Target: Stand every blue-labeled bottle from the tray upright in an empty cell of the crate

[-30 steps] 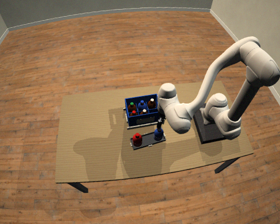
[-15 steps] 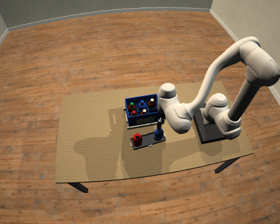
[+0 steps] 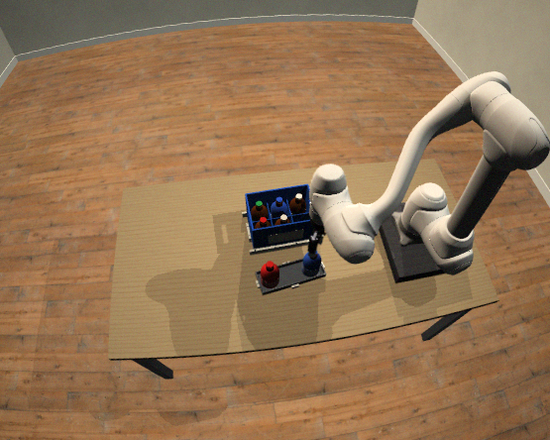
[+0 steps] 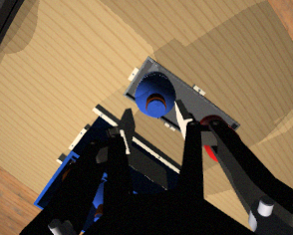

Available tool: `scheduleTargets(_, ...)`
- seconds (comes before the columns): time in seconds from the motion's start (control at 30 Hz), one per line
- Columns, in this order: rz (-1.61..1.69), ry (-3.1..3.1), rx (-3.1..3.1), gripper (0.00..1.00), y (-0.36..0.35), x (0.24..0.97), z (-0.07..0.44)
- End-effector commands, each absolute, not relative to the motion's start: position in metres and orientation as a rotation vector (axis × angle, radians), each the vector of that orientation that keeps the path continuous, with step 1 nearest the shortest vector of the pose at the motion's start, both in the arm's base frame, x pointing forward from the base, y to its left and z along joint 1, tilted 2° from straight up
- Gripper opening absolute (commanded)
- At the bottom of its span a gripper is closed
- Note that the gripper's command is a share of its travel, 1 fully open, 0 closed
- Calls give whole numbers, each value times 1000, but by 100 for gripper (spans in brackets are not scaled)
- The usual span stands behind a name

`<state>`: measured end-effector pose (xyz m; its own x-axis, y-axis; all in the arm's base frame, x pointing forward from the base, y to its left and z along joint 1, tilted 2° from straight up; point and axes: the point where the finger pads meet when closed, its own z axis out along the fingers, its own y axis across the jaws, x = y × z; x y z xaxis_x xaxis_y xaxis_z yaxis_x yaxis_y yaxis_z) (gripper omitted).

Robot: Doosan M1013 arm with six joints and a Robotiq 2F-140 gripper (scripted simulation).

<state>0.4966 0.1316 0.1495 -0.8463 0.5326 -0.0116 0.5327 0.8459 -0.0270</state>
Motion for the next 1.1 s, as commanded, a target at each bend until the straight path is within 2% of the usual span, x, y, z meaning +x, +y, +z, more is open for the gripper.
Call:
scheduleTargets(0.0, -46, 3015, 870, 38, 132, 497, 148)
scheduleTargets(1.07, -46, 3015, 870, 38, 131, 496, 116)
